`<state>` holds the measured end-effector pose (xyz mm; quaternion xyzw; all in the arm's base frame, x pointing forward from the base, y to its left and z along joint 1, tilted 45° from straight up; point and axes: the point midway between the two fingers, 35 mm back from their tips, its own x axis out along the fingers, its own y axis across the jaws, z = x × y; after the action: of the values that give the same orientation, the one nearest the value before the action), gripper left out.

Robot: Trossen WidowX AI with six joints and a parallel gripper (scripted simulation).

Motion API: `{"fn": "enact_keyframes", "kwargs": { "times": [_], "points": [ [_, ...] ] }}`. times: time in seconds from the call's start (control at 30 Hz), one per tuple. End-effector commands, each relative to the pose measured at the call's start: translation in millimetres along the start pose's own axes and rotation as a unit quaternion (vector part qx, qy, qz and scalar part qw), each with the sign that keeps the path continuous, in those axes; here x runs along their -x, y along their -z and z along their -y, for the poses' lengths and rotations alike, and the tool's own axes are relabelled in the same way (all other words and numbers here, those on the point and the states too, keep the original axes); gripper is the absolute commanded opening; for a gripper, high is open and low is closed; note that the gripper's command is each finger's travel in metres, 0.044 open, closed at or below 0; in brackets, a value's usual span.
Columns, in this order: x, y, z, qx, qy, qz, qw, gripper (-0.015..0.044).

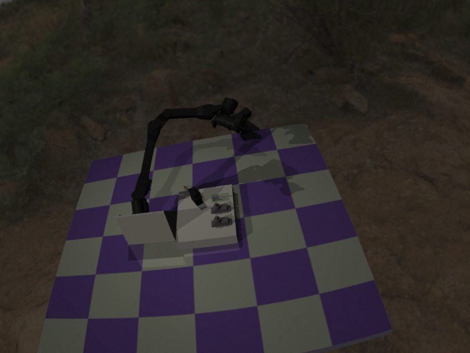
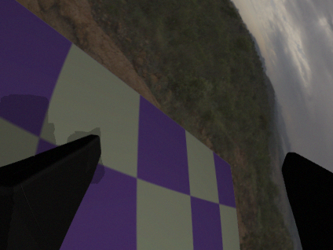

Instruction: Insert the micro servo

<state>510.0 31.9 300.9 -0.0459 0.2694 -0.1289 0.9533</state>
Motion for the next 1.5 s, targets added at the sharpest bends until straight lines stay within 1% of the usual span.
{"fn": "enact_keyframes", "kwargs": {
  "times": [0.0,0.2,0.43,0.87,1.17,1.47],
  "points": [
    [-3,16,7,0.054,-0.013,-0.027,0.998,0.0440],
    [-7,43,16,0.145,-0.042,-0.070,0.986,0.0440],
    [-9,77,27,0.243,-0.087,-0.116,0.959,0.0440],
    [0,144,48,0.405,-0.205,-0.176,0.874,0.0440],
    [18,190,59,0.488,-0.308,-0.184,0.795,0.0440],
    [45,231,66,0.545,-0.419,-0.152,0.710,0.0440]
  ]
}}
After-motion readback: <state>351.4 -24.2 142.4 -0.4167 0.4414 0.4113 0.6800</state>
